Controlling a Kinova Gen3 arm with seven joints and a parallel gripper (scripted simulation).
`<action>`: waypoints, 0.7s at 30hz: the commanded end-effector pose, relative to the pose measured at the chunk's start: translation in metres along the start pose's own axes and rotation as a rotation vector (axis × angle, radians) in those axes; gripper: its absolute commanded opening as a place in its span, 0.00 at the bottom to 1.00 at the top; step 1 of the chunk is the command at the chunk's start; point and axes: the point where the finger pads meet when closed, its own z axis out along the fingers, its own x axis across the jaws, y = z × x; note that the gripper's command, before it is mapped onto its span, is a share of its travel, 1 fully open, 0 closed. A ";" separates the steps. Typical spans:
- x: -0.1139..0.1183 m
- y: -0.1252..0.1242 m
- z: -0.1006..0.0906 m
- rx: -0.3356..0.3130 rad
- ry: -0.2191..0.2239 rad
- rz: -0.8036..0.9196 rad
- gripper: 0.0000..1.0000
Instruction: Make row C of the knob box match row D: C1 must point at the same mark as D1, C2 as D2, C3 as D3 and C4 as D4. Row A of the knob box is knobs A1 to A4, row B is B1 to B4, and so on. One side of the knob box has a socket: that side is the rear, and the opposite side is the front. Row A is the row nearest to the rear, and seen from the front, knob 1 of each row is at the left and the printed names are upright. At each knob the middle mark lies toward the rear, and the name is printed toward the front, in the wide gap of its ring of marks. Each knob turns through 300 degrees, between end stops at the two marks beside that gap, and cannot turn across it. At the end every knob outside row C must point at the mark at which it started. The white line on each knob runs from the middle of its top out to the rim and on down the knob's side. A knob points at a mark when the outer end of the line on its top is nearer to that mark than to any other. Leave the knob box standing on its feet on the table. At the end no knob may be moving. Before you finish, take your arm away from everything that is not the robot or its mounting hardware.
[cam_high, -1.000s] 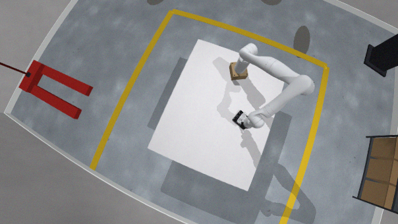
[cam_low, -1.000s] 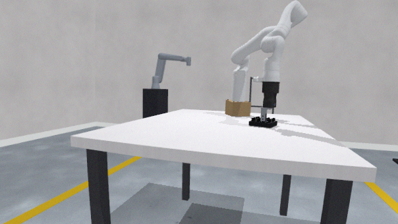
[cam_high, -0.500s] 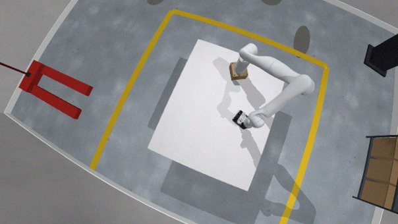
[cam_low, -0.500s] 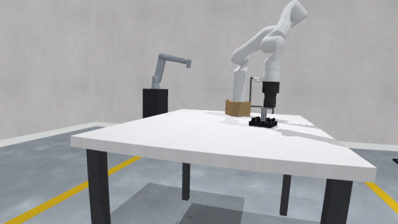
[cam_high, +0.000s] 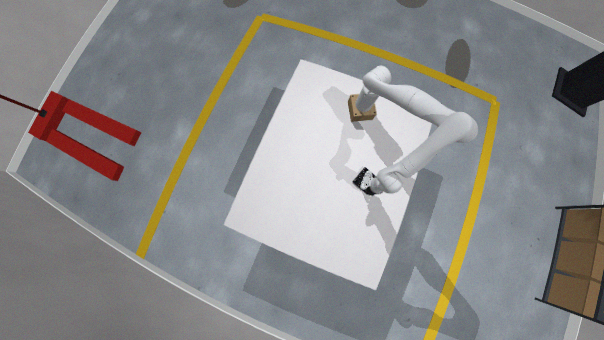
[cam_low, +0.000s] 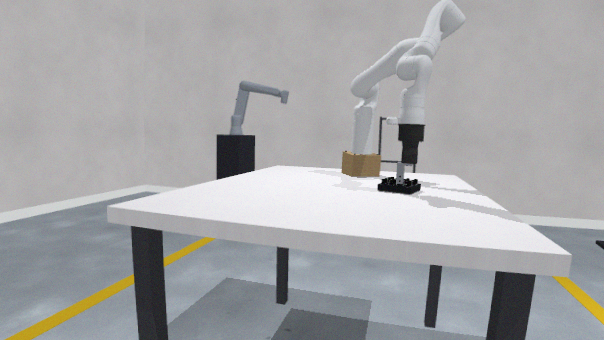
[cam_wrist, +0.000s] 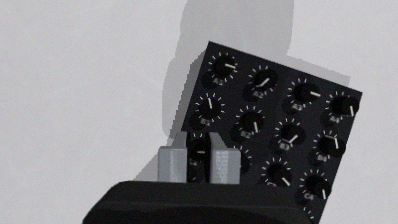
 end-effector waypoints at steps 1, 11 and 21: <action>0.000 0.000 -0.001 -0.003 -0.002 -0.026 0.30; 0.000 0.000 -0.001 -0.003 -0.002 -0.153 0.30; 0.000 0.000 -0.001 -0.003 -0.002 -0.333 0.30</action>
